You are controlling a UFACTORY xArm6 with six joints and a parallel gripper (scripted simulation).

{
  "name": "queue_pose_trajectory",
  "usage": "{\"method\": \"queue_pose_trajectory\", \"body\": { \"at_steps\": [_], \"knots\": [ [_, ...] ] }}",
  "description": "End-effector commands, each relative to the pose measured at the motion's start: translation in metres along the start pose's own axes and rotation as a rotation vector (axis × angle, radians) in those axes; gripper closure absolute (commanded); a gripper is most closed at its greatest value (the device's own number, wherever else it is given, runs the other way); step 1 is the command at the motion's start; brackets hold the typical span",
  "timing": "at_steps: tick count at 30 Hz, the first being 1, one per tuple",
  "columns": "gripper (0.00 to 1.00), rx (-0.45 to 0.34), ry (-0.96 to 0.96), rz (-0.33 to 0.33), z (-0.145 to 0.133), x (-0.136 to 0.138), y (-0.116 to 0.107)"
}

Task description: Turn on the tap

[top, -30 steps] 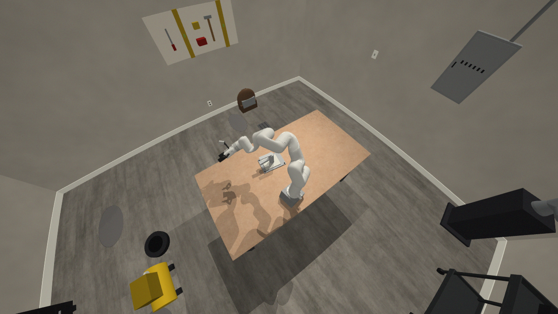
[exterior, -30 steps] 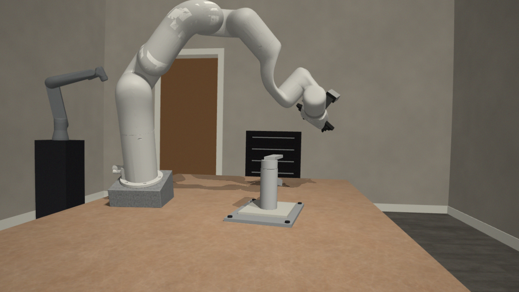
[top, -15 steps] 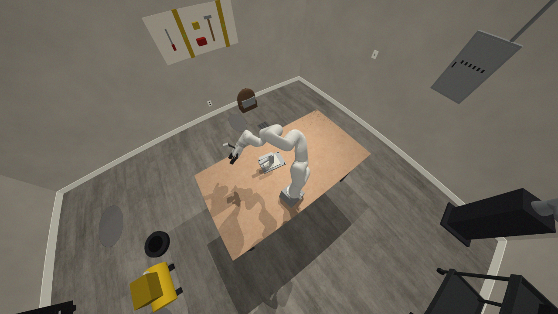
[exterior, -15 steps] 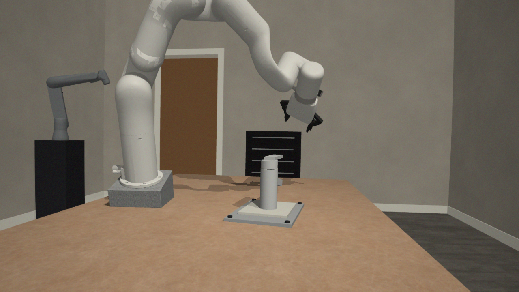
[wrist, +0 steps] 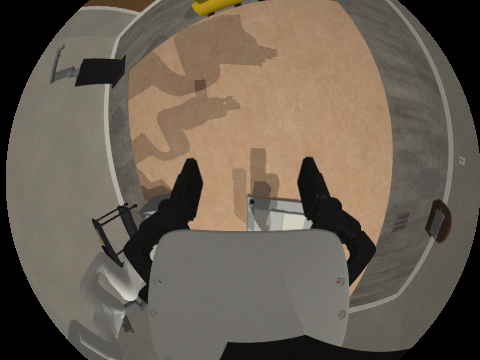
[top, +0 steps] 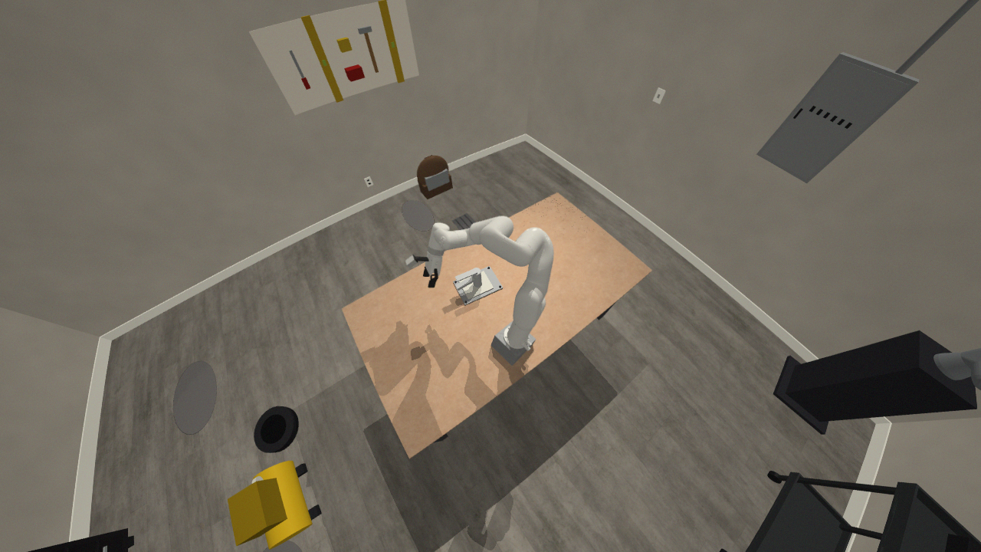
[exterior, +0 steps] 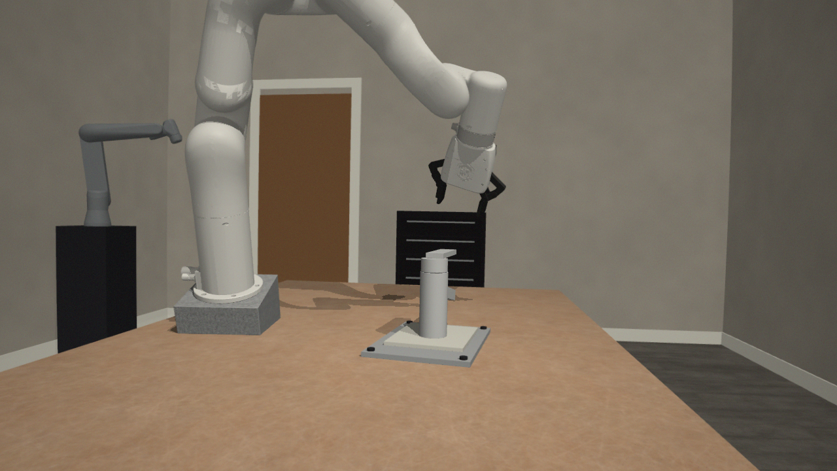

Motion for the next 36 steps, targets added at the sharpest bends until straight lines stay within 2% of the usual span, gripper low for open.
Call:
{"method": "queue_pose_trajectory", "body": {
  "at_steps": [1,3,7,8,13,15,20,26,27,36],
  "knots": [
    [0.0,-0.145,-0.025,-0.078,-0.028,-0.007,-0.015],
    [0.0,-0.147,-0.025,-0.079,-0.028,-0.007,-0.015],
    [0.0,-0.294,-0.046,-0.177,-0.06,-0.011,-0.031],
    [0.0,-0.294,-0.046,-0.177,-0.06,-0.011,-0.031],
    [0.0,-0.414,-0.061,-0.272,-0.086,-0.012,-0.046],
    [0.0,-0.414,-0.061,-0.272,-0.086,-0.012,-0.046],
    [0.0,-0.47,-0.067,-0.321,-0.098,-0.013,-0.054],
    [0.0,-0.483,-0.068,-0.333,-0.1,-0.013,-0.056],
    [1.0,-0.483,-0.068,-0.333,-0.1,-0.013,-0.056],
    [1.0,-0.483,-0.068,-0.333,-0.1,-0.013,-0.056]
  ]
}}
Point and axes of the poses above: the point where the finger pads meet when closed, its own y axis out along the fingers, its own x axis across the jaws, z = x × y, the point moved 8 cm from there along -y, back along the fingers, and after that the axes turned 4 degrees about y, right-handed, at the moved point
